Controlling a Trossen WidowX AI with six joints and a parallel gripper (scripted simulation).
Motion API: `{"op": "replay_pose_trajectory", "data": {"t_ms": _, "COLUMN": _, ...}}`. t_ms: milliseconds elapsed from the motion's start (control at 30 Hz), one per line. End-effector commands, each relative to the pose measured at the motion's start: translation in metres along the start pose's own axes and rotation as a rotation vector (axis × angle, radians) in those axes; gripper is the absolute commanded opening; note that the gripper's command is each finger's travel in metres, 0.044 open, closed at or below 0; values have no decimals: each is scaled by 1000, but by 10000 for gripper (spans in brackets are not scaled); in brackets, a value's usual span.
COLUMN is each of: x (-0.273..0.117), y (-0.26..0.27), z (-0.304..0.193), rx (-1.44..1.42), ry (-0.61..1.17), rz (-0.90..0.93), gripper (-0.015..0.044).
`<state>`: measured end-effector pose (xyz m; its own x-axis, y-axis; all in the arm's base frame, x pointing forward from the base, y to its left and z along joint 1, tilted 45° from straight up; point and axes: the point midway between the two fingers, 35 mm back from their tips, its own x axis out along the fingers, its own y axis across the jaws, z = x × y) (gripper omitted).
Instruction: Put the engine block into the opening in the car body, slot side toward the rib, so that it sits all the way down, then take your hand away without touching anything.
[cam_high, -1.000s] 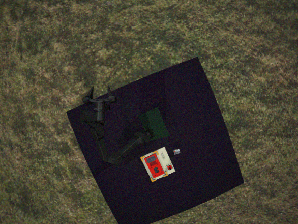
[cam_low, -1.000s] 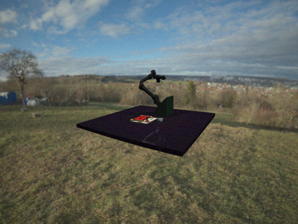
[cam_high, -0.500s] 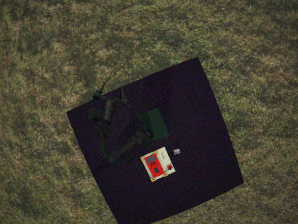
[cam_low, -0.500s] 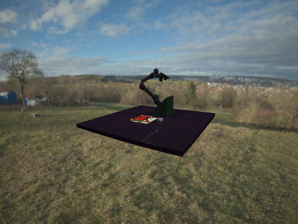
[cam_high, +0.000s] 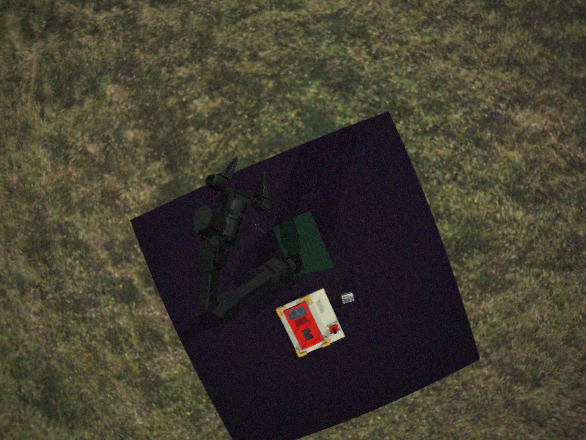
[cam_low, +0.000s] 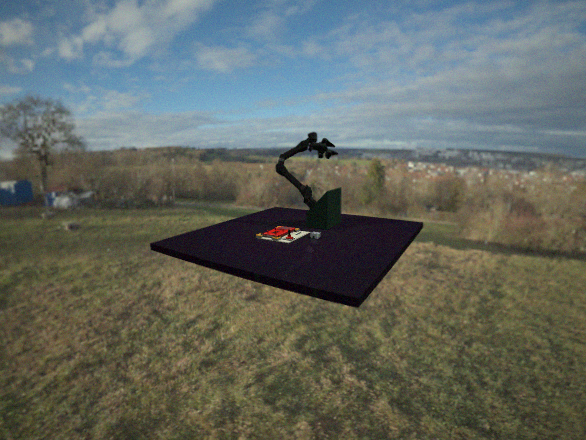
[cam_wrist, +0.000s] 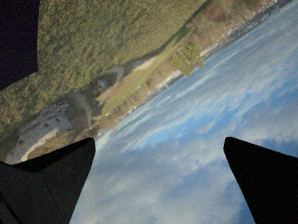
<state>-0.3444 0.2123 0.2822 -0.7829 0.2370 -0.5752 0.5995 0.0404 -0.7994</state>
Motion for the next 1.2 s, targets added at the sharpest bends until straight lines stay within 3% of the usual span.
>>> {"op": "replay_pose_trajectory", "data": {"t_ms": 0, "x": 4, "y": 12, "z": -10, "rx": 89, "ry": 11, "rz": 32, "gripper": 440}}
{"op": "replay_pose_trajectory", "data": {"t_ms": 1167, "x": 4, "y": 164, "z": -128, "rx": 1133, "ry": 444, "rz": 282, "gripper": 440}}
